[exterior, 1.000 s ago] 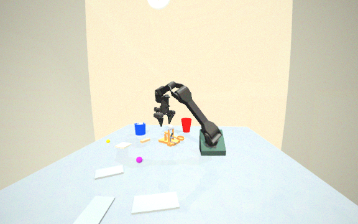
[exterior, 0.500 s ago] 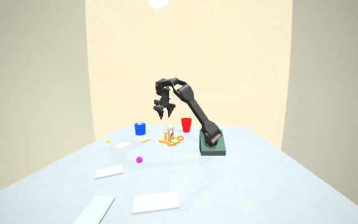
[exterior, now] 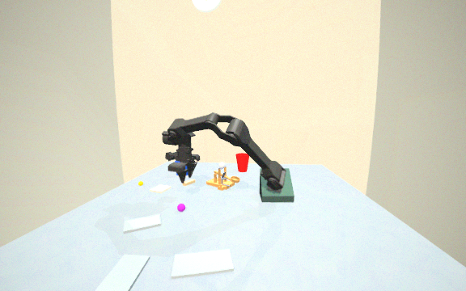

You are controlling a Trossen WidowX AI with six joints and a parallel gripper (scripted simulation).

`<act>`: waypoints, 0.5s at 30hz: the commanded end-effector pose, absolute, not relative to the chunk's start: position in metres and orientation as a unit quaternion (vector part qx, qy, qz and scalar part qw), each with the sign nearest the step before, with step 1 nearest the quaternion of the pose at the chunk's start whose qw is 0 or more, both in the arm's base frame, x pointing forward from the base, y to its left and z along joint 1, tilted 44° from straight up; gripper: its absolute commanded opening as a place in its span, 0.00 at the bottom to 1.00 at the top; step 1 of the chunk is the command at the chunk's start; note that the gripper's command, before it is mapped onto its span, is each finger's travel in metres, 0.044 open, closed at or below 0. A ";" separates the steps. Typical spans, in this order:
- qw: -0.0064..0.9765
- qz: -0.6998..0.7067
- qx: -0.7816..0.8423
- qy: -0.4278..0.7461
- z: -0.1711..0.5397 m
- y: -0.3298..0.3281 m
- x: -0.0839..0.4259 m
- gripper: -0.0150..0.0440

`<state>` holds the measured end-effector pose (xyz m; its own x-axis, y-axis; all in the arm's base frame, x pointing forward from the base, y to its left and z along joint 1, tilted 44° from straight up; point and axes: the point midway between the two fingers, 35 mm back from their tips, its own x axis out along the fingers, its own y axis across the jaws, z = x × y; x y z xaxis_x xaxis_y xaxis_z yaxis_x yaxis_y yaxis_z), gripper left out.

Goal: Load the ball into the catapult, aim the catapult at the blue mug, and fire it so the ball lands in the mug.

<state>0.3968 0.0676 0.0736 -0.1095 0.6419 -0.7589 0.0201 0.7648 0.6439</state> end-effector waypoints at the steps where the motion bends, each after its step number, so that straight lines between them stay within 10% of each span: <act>1: 0.622 0.293 0.220 0.693 0.099 0.127 0.377 0.76; 15: 0.620 0.313 0.212 0.687 0.104 0.167 0.370 0.76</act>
<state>0.3723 0.1624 0.1060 -0.1355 0.6749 -0.7253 -0.0997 0.7191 0.6877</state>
